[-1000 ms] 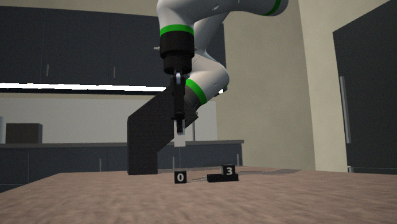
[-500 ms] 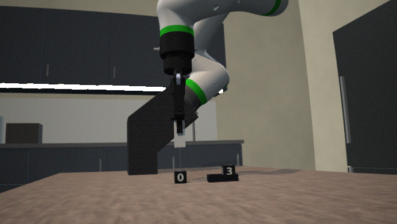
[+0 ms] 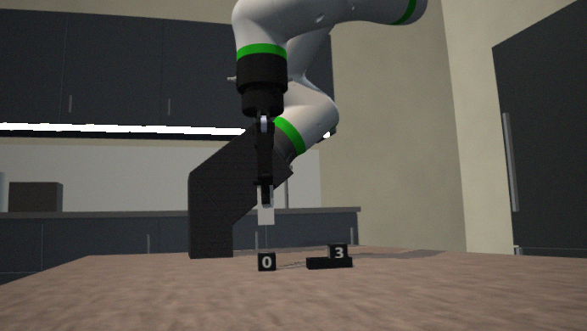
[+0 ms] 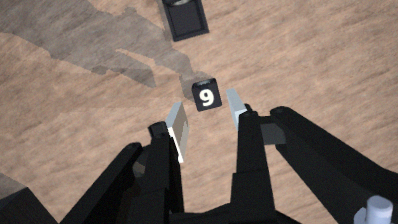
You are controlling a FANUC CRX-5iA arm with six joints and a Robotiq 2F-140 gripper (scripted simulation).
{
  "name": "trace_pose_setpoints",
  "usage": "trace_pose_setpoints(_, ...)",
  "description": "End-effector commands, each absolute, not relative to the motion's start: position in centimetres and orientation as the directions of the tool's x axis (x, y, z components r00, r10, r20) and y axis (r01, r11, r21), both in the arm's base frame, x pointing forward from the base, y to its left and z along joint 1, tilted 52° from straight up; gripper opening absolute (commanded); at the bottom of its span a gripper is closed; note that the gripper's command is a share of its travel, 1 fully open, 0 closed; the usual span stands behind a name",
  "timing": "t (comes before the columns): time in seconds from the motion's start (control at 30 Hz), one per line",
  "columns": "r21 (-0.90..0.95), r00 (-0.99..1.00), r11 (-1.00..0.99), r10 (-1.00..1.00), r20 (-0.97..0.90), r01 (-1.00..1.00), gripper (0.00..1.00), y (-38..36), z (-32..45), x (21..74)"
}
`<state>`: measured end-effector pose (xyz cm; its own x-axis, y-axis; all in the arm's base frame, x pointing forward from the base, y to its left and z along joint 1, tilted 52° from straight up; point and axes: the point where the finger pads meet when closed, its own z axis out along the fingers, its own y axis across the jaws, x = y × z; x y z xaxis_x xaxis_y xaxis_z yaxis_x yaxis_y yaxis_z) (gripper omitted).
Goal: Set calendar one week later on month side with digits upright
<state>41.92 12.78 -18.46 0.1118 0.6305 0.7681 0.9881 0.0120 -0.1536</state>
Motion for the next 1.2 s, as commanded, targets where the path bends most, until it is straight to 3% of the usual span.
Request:
trace_pose_setpoints(0.0, -0.153, 0.112, 0.012, 0.631, 0.768, 0.988, 0.28, 13.1, -18.7, 41.9)
trace_pose_setpoints(1.17, -0.153, 0.112, 0.012, 0.631, 0.768, 0.988, 0.28, 15.7, -20.9, 41.5)
